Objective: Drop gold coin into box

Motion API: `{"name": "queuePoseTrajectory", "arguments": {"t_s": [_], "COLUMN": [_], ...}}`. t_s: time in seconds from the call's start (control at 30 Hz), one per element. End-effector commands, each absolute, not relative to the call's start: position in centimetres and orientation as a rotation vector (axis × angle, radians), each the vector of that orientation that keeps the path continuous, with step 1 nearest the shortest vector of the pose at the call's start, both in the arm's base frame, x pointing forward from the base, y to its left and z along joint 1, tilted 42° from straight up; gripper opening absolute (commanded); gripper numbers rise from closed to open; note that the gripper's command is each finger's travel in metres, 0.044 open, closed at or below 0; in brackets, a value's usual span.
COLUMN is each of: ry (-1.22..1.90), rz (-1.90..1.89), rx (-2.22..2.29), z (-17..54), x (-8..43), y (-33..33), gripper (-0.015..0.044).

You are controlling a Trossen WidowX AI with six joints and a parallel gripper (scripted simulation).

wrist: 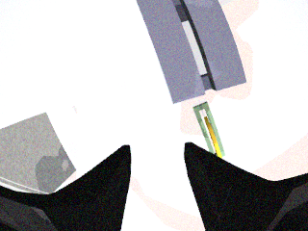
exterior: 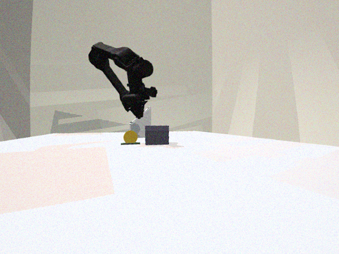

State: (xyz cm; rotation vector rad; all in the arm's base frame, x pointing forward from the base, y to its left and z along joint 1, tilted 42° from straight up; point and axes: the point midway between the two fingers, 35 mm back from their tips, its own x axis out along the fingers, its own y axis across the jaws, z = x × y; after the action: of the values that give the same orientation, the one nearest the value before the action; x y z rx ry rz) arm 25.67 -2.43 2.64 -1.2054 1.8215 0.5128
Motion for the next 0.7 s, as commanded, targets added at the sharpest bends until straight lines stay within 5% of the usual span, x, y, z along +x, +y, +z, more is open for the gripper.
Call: {"name": "queuePoseTrajectory", "arguments": {"t_s": [0.0,0.67], "ry": [1.728,1.729], "rz": [0.747,0.745], "rx": [-1.706,-1.707], "z": [6.3,3.8], "x": [28.7,28.7], "y": [-4.2,-6.7], "gripper": [0.0161,0.0161]}}
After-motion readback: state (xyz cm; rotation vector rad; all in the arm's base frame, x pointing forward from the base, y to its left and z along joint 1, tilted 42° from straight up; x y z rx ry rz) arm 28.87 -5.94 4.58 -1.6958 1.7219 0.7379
